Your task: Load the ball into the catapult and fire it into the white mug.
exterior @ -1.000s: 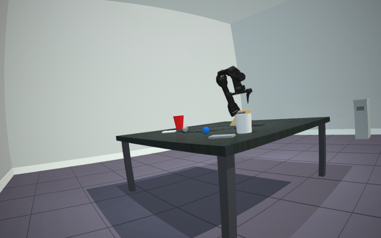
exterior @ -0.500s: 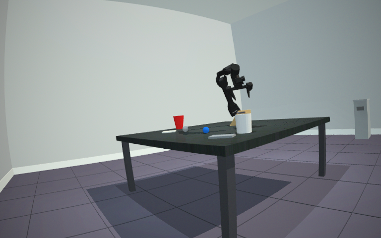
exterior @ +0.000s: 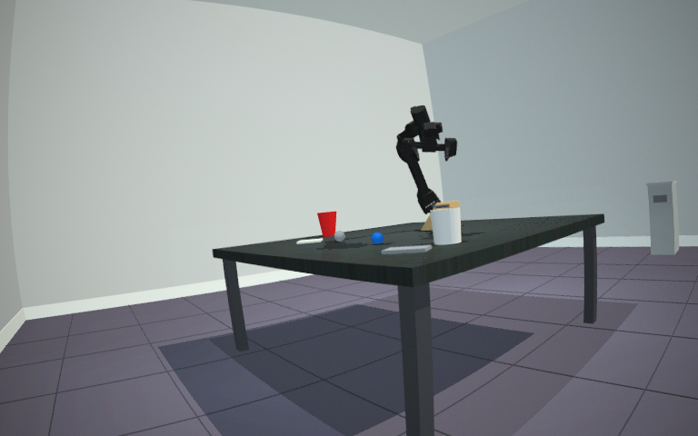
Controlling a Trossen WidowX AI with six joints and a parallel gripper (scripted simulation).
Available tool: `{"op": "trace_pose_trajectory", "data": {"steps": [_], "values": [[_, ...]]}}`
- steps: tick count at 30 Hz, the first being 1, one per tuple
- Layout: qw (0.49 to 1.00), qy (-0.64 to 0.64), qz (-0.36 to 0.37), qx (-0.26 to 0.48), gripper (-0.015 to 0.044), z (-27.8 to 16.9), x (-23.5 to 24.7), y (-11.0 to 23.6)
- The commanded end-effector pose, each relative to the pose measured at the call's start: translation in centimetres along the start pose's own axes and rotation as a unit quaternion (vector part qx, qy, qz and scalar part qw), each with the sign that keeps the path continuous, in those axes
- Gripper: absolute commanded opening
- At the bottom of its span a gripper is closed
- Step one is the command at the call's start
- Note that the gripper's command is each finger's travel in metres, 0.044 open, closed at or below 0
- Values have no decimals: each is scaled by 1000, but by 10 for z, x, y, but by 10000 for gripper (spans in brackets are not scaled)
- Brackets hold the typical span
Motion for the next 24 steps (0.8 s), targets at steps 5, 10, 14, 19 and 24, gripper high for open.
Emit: {"op": "trace_pose_trajectory", "data": {"steps": [5,10,14,19,24], "values": [[1000,9,-1,-9,440,8,5,-4],[1000,9,-1,-9,440,8,5,-4],[1000,9,-1,-9,440,8,5,-4],[1000,9,-1,-9,361,8,5,-4],[1000,9,-1,-9,230,8,5,-4]]}}
Point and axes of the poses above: the point midway between the two fingers, 35 mm back from their tips, its own y axis back along the fingers, its own x axis across the jaws, z = x × y, the point moved 4 cm from there along y, back along the fingers, and after that the axes turned 4 degrees about y, right-handed, at the moved point
